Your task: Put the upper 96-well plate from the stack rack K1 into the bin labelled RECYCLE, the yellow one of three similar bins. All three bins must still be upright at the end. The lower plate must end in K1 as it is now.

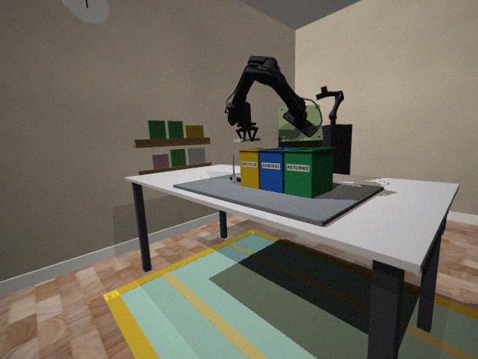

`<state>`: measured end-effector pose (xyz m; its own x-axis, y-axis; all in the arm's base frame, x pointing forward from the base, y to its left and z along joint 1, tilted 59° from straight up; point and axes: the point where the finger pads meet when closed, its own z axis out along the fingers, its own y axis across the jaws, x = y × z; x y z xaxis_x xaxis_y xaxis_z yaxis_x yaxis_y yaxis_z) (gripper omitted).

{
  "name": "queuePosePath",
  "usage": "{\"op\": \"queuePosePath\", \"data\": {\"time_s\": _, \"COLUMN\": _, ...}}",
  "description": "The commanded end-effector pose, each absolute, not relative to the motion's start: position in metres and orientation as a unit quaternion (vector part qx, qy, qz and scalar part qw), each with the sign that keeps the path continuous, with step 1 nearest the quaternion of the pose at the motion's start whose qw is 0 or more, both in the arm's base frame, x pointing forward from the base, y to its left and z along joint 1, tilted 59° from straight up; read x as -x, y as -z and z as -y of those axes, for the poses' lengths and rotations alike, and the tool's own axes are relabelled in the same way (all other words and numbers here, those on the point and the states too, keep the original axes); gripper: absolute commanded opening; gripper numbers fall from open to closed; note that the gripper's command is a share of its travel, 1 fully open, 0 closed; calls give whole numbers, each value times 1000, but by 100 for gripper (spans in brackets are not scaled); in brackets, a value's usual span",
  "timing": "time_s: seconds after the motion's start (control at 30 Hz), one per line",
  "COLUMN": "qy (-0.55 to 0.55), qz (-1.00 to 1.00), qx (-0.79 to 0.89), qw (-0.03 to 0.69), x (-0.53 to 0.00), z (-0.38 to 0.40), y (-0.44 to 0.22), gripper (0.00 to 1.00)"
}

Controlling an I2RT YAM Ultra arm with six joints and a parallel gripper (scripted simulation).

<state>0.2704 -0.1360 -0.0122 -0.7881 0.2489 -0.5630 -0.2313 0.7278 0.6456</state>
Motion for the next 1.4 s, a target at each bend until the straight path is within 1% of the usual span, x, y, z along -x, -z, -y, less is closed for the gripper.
{"op": "queuePosePath", "data": {"time_s": 0.0, "qy": -341, "qz": -873, "qx": -5, "qw": 349, "x": -274, "z": 160, "y": 0, "gripper": 0}}
{"op": "queuePosePath", "data": {"time_s": 0.33, "qy": -334, "qz": -872, "qx": 11, "qw": 358, "x": -274, "z": 158, "y": -3, "gripper": 0}}
{"op": "queuePosePath", "data": {"time_s": 0.37, "qy": -342, "qz": -869, "qx": 16, "qw": 356, "x": -267, "z": 144, "y": 0, "gripper": 0}}
{"op": "queuePosePath", "data": {"time_s": 0.43, "qy": -331, "qz": -868, "qx": 45, "qw": 367, "x": -267, "z": 139, "y": -5, "gripper": 0}}
{"op": "queuePosePath", "data": {"time_s": 0.53, "qy": -333, "qz": -867, "qx": 59, "qw": 365, "x": -269, "z": 127, "y": -13, "gripper": 0}}
{"op": "queuePosePath", "data": {"time_s": 0.93, "qy": -332, "qz": -868, "qx": 45, "qw": 366, "x": -265, "z": 110, "y": -37, "gripper": 0}}
{"op": "queuePosePath", "data": {"time_s": 1.37, "qy": -340, "qz": -868, "qx": 50, "qw": 360, "x": -264, "z": 75, "y": -69, "gripper": 0}}
